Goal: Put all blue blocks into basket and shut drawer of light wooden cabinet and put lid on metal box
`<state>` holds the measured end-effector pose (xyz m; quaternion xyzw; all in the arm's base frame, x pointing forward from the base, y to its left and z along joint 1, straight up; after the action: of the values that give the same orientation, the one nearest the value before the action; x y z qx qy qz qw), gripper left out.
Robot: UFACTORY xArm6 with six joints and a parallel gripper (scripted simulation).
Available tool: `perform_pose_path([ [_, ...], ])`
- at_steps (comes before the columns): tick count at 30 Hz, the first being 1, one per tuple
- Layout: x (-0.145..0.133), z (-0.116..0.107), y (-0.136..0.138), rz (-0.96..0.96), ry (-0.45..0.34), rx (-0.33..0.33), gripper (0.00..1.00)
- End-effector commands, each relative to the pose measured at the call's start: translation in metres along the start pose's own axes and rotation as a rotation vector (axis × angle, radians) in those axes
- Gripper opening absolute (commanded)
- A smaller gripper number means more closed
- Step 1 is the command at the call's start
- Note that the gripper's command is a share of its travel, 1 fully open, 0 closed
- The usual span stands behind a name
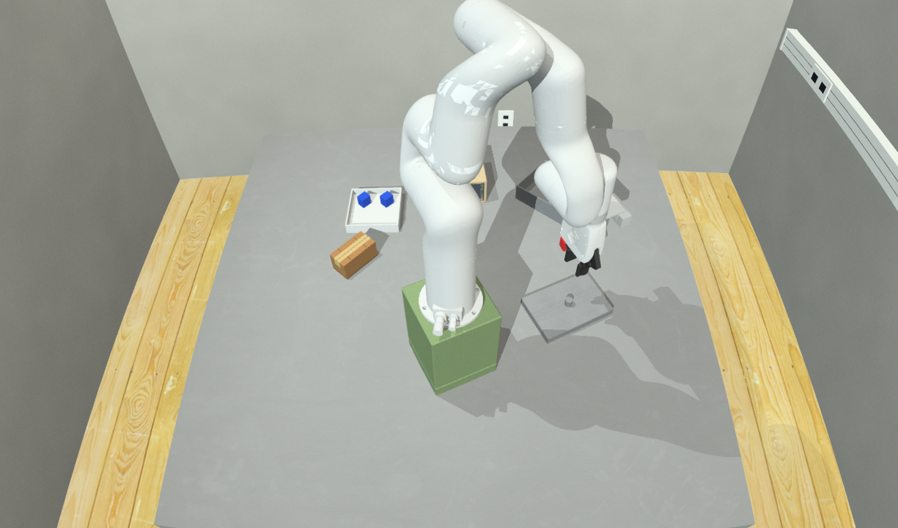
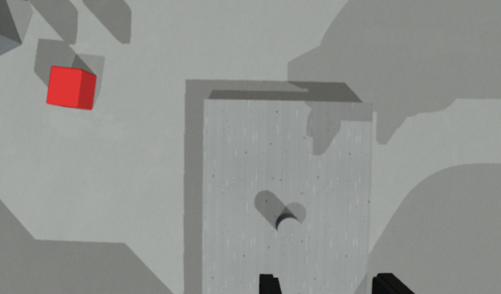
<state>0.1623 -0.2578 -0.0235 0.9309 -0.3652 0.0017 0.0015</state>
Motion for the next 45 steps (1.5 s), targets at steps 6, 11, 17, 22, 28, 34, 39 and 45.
perform_pose_path([
  [6,0.001,0.012,0.000,0.000,0.002,0.000,0.44],
  [11,0.002,0.026,0.001,0.000,0.002,0.000,0.44],
  [17,0.002,0.047,0.001,0.000,0.002,0.000,0.44],
  [22,0.002,0.058,0.001,0.000,0.002,0.000,0.44],
  [28,0.002,0.080,0.001,0.000,0.002,0.000,0.44],
  [34,0.003,0.098,0.002,0.000,0.002,0.000,0.44],
  [39,0.003,0.105,0.002,0.000,0.002,0.000,0.44],
  [45,0.003,0.114,0.002,0.000,0.002,0.000,0.44],
])
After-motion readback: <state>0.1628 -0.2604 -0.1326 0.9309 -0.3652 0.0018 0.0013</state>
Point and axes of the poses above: the point where the finger pads meet when closed, its own z axis out along the fingers, its own y axis across the jaws, x = y × z, the point moved 1 cm from there along -z, back along the fingers, and after that the axes turned 15 degrees about -z, right-handed, at the moved point
